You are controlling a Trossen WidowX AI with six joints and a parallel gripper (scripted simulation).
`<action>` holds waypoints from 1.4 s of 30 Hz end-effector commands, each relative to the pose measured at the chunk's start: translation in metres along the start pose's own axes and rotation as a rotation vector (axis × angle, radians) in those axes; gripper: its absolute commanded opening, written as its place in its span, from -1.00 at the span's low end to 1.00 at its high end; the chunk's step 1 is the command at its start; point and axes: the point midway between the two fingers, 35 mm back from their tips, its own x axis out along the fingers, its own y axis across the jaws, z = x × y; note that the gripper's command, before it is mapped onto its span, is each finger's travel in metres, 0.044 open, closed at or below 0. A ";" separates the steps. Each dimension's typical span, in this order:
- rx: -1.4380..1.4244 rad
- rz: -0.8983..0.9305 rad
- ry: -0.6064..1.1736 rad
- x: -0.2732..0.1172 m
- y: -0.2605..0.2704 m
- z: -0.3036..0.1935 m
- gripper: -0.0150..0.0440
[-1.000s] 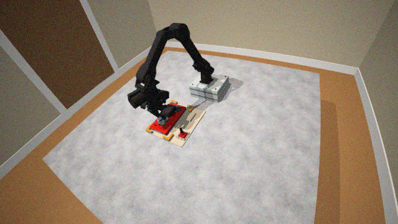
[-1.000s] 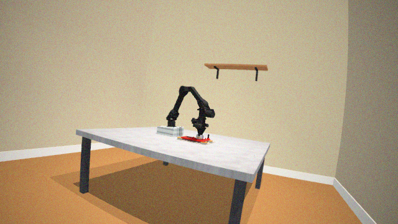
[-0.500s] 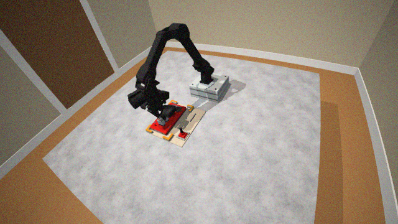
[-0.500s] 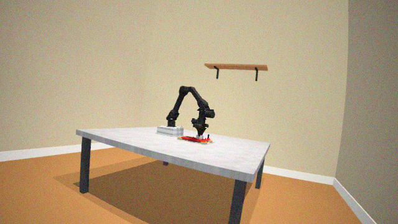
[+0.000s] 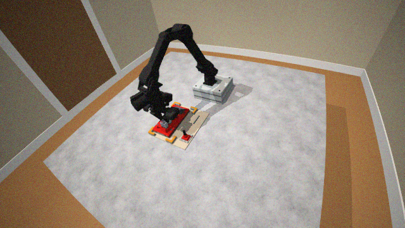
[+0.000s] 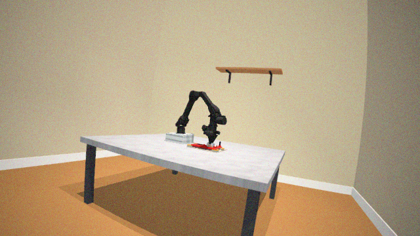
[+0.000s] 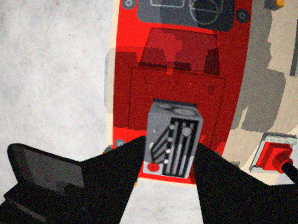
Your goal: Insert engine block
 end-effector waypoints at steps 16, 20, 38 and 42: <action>-0.003 0.002 -0.007 0.005 0.000 0.001 0.05; -0.004 0.002 -0.007 0.006 0.000 0.002 0.05; -0.001 0.000 0.000 0.005 0.000 0.000 0.85; -0.001 0.000 0.000 0.005 0.000 0.000 1.00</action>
